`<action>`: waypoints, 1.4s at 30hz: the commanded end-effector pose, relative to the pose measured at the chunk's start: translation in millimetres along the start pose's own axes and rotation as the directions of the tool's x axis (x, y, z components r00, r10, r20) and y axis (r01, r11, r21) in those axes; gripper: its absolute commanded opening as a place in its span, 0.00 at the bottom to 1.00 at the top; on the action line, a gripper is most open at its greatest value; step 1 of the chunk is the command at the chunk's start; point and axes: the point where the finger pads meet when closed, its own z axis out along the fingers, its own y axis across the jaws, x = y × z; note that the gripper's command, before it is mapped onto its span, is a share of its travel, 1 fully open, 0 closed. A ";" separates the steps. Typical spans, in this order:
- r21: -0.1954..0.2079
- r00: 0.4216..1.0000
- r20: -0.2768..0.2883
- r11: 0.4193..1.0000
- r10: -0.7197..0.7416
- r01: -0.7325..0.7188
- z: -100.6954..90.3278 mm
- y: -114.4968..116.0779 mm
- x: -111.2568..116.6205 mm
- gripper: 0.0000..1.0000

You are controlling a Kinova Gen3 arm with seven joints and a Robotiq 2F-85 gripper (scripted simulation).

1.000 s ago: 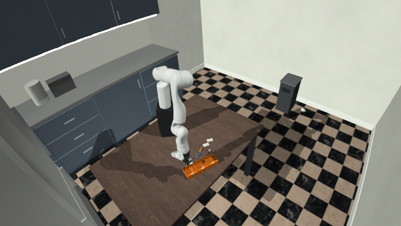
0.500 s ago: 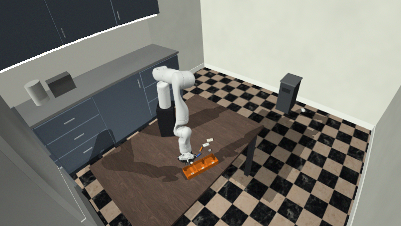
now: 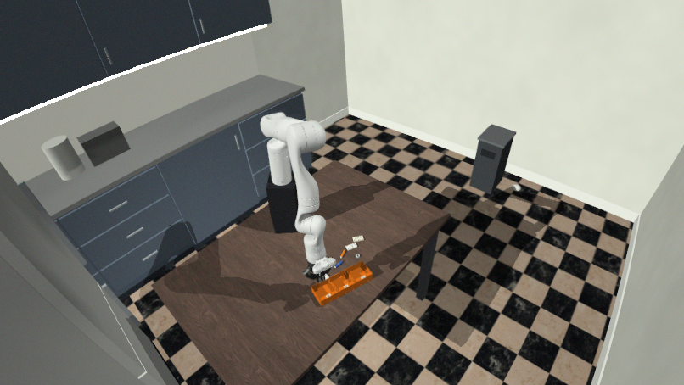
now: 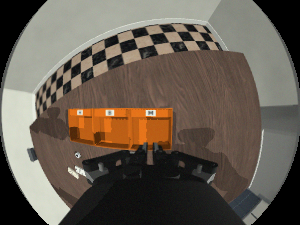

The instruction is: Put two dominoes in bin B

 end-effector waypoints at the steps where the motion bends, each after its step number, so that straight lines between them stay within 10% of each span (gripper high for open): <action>1: 0.000 1.000 -0.001 1.000 0.003 -0.003 4.1 1.5 0.4 0.09; 21: 0.000 1.000 -0.001 1.000 0.003 -0.003 51.2 1.5 0.4 0.09; 42: 0.000 1.000 -0.001 1.000 0.003 -0.003 51.1 1.5 0.5 0.09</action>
